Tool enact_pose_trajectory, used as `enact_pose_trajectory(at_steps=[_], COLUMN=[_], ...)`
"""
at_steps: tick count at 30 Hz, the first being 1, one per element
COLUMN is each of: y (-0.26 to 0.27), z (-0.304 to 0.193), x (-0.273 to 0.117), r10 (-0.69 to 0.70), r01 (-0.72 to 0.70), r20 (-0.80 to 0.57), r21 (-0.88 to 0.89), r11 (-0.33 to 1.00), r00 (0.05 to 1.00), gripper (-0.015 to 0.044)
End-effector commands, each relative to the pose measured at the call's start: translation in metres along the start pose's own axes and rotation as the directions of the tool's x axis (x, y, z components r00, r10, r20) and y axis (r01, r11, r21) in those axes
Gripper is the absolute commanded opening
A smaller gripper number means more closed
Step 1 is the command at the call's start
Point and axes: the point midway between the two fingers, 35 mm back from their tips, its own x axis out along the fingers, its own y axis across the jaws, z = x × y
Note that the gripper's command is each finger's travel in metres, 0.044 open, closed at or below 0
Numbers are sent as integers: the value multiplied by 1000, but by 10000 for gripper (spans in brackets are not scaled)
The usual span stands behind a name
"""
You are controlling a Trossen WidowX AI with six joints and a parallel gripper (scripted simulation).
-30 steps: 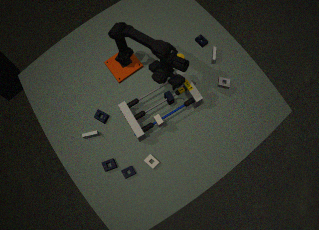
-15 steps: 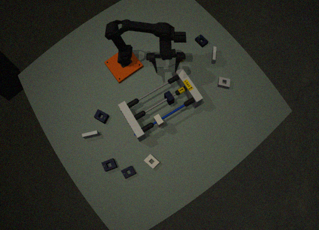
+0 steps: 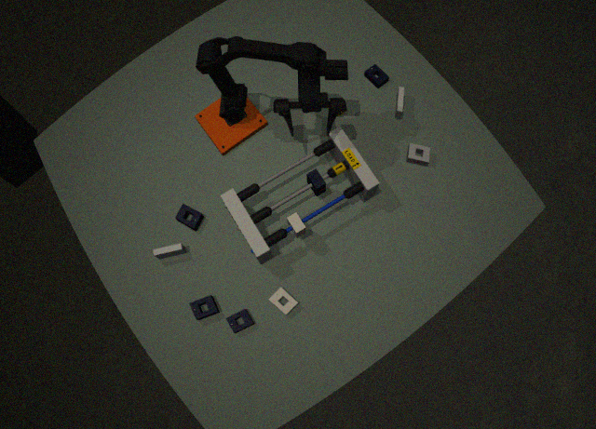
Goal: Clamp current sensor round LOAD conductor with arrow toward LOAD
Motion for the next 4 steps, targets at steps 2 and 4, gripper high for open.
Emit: enact_pose_trajectory(at_steps=[2, 4], y=[0, -1], z=[5, -1], x=[14, 8], r10=[-42, -28], r01=[62, 35], r20=[-128, -81], r21=[157, 80], r11=[986, 996], r00=[991, 996], gripper=[440, 440])
